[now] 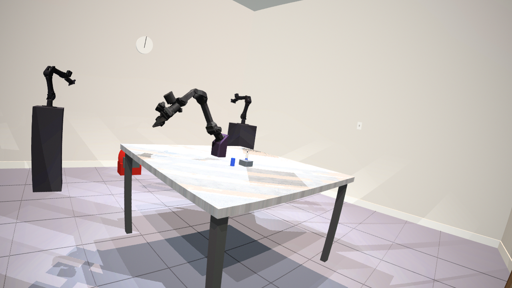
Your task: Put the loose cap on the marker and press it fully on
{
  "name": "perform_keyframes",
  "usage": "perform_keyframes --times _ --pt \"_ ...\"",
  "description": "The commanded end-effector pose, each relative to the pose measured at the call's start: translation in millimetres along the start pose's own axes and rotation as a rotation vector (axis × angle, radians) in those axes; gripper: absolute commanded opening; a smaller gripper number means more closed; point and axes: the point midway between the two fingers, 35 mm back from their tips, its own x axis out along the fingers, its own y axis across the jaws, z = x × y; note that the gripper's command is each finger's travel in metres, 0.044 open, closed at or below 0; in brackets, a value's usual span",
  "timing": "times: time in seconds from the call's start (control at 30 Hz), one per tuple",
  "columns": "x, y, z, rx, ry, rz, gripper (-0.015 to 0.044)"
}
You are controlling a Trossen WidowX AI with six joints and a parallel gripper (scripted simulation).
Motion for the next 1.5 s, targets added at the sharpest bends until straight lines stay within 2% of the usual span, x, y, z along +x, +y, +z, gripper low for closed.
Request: perform_keyframes --times 0.0,0.17,0.37,0.57,0.77,1.03,1.23,1.47 --pt "5.3 17.7 -59.8 -0.043 0.165 0.003 0.0247" --pt "-6.0 44.6 -145.8 -0.146 0.397 0.022 0.0247" --pt "-45.8 71.2 -239.7 -0.332 0.646 0.057 0.0247" --pt "-110.0 85.7 -320.7 -0.597 0.856 0.112 0.0247" --pt "-188.7 81.4 -380.5 -0.955 1.001 0.190 0.0247" --pt "-287.9 54.8 -419.2 -1.522 1.019 0.317 0.0247" --pt "-293.9 53.4 -422.1 -1.565 1.010 0.326 0.0247" --pt "-274.0 39.3 -445.1 -1.564 1.008 0.325 0.0247"
